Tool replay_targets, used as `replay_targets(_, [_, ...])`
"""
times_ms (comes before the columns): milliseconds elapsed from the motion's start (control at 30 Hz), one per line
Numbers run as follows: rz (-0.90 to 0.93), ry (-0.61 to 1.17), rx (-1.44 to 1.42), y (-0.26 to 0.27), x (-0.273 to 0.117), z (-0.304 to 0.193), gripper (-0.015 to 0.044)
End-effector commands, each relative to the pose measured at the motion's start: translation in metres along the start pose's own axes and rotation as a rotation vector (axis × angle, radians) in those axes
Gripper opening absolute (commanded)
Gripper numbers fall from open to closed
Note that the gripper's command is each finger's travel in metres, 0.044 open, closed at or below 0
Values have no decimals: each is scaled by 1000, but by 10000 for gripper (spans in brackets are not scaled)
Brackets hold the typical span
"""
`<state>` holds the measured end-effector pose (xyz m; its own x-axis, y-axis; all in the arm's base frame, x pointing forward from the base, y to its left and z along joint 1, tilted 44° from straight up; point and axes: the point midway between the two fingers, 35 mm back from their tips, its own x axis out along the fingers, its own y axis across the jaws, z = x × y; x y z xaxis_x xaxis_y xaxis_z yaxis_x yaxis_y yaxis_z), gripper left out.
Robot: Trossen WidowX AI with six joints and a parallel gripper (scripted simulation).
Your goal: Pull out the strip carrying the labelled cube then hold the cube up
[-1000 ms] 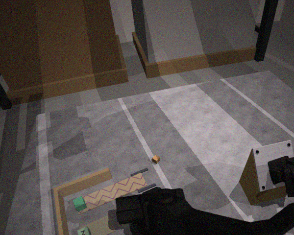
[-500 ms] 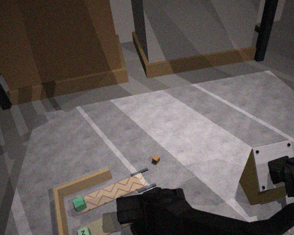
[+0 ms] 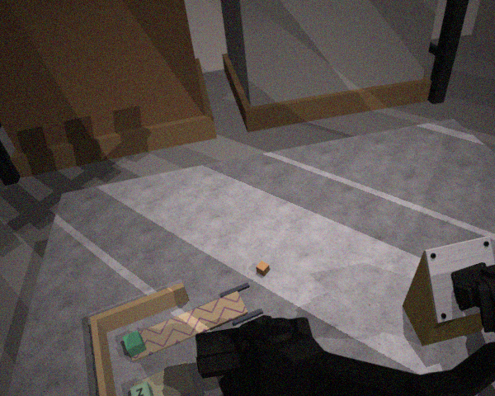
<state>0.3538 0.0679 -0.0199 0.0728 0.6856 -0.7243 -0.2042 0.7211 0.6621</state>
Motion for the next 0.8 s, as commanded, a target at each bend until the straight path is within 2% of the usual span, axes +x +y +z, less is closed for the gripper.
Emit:
replay_targets(0, [3,0,6,0,1,0,0])
replay_targets(767, [3,0,6,0,4,1,0])
